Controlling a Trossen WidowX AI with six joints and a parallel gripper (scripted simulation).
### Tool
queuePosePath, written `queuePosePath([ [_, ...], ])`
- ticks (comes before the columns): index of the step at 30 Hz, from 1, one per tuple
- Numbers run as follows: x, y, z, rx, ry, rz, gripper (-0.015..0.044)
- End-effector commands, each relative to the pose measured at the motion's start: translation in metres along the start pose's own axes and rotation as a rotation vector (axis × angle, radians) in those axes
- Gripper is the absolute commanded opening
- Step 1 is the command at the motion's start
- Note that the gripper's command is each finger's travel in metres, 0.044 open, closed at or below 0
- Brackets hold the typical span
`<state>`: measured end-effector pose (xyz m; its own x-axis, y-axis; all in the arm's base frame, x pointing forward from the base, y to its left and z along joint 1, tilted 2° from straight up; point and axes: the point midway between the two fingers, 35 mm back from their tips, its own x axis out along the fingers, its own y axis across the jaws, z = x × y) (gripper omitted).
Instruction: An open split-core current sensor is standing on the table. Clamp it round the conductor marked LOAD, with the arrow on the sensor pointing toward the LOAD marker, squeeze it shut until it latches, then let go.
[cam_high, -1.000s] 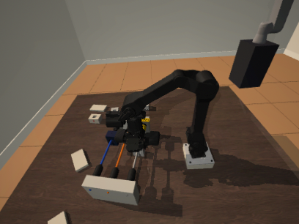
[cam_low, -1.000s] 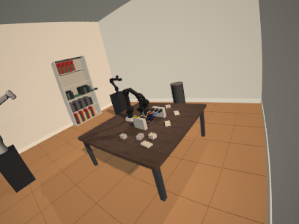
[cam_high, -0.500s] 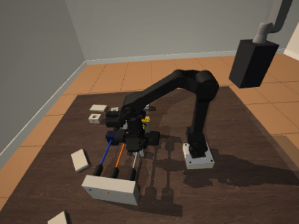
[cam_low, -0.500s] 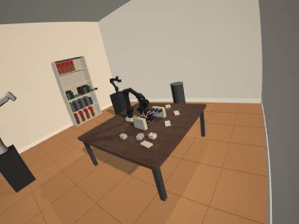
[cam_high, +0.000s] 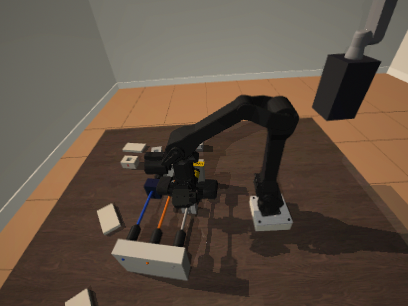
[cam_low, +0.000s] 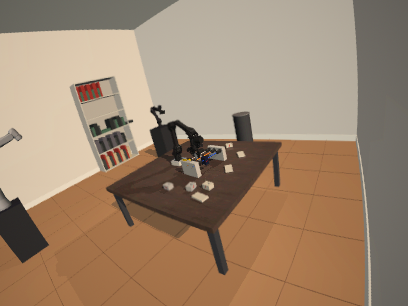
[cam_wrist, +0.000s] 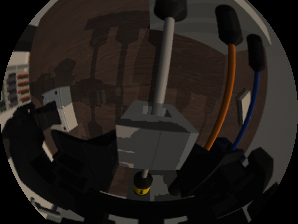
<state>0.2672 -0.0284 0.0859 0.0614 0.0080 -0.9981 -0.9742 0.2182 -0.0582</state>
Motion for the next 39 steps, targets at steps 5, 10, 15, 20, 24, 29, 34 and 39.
queuePosePath([
  [5,-0.0001,0.0000,0.0000,0.000,0.000,0.000,0.0258],
  [10,-0.0001,0.0000,0.0000,0.000,0.000,0.000,0.0258],
  [15,-0.0001,0.0000,0.0000,0.000,0.000,0.000,0.0258],
  [20,-0.0001,0.0000,0.0000,0.000,0.000,0.000,0.0258],
  [24,-0.0001,0.0000,0.0000,0.000,0.000,0.000,0.0258],
  [29,-0.0001,0.0000,0.0000,0.000,0.000,0.000,0.0258],
  [34,-0.0001,0.0000,0.0000,0.000,0.000,0.000,0.0337],
  [39,-0.0001,0.0000,0.0000,0.000,0.000,0.000,0.0440],
])
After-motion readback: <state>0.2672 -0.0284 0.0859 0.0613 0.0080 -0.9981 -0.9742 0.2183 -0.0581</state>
